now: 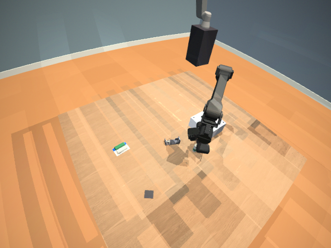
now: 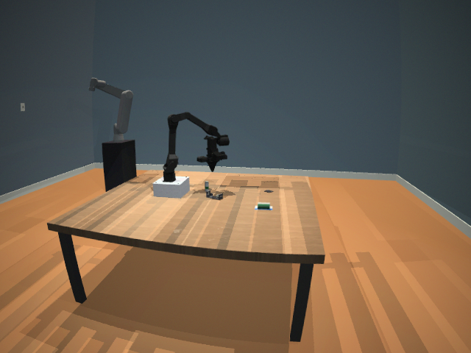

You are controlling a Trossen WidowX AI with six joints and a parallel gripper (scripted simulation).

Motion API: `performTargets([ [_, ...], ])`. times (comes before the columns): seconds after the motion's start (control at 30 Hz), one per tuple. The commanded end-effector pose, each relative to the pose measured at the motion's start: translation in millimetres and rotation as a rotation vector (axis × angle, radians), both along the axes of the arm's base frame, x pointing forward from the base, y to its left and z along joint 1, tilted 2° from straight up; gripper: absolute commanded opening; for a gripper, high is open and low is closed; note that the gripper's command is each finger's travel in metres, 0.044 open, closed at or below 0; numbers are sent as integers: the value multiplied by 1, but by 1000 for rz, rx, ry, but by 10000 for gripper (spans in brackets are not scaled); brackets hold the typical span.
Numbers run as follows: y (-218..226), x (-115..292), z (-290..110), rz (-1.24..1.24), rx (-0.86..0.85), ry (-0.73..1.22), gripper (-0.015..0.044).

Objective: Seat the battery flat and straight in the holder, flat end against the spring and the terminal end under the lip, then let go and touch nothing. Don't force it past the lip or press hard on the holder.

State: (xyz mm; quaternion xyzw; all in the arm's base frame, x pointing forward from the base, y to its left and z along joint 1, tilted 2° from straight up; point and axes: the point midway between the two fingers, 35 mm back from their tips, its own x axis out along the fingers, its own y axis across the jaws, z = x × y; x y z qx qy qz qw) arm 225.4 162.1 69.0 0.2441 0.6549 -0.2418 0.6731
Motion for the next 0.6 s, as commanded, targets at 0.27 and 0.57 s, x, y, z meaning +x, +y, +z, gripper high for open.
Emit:
performTargets([
  [0.27,0,1,-73,-16,-11,8,0],
  [0.57,-5,-3,-79,-16,-11,8,0],
])
